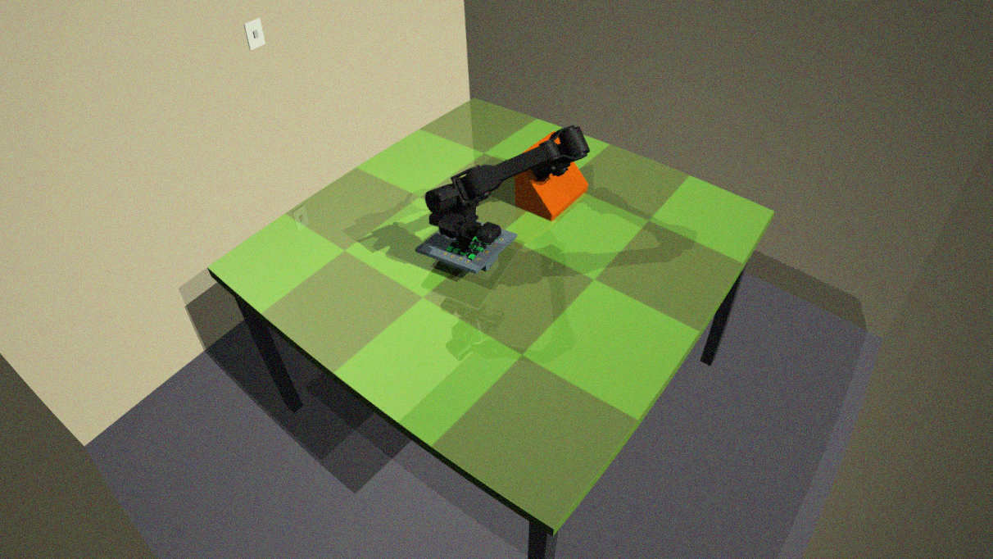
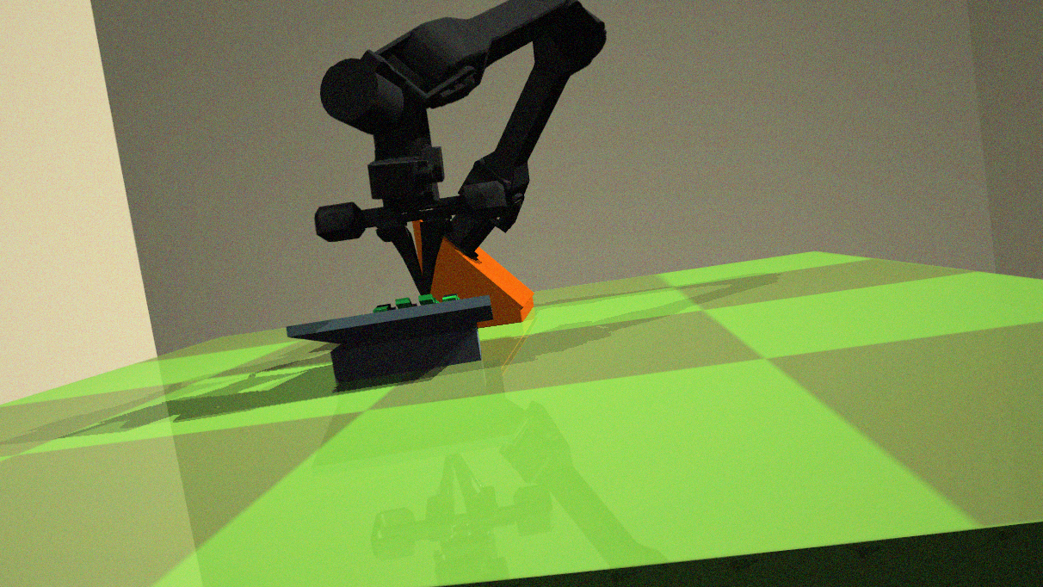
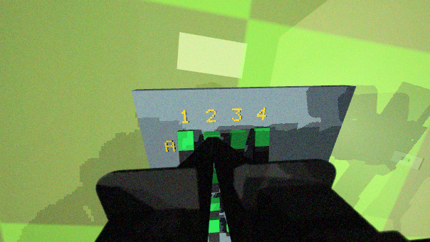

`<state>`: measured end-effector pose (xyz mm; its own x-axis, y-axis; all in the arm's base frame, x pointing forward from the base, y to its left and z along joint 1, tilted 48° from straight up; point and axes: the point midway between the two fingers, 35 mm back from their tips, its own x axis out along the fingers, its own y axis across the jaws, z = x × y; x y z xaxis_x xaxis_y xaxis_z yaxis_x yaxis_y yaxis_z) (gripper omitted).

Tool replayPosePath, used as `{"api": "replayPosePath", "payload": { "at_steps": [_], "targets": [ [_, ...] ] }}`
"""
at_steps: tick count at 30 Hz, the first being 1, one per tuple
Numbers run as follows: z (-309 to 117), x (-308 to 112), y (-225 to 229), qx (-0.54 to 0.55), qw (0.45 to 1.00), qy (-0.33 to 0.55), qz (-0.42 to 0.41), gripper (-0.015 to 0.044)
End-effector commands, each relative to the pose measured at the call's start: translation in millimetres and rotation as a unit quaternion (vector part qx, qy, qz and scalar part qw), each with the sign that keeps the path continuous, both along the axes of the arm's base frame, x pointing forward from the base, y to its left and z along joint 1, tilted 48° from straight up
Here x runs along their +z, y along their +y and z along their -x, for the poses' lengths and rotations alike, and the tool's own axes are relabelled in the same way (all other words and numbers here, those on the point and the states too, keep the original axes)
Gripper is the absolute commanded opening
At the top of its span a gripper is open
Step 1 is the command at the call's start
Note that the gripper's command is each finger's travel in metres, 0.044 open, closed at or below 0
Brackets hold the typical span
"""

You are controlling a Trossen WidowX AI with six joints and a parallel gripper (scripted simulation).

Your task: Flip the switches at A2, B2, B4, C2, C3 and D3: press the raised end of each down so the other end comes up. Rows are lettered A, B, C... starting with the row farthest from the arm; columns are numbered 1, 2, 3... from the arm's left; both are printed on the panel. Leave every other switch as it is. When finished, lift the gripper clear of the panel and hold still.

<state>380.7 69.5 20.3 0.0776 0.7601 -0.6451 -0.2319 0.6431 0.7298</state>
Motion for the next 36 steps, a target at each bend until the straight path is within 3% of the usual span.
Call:
{"api": "replayPosePath", "payload": {
  "at_steps": [1,23,28,36],
  "targets": [
    [-0.1,-0.6,1.0,-0.001,1.000,0.001,-0.002,0.0000],
    [-0.4,-2.4,3.3,-0.001,1.000,0.001,-0.002,0.0000],
    [6.4,35.9,-44.3,-0.010,1.000,-0.007,-0.003,0.0000],
    [13.3,36.6,-47.7,-0.010,1.000,-0.007,-0.003,0.0000]
  ]
}}
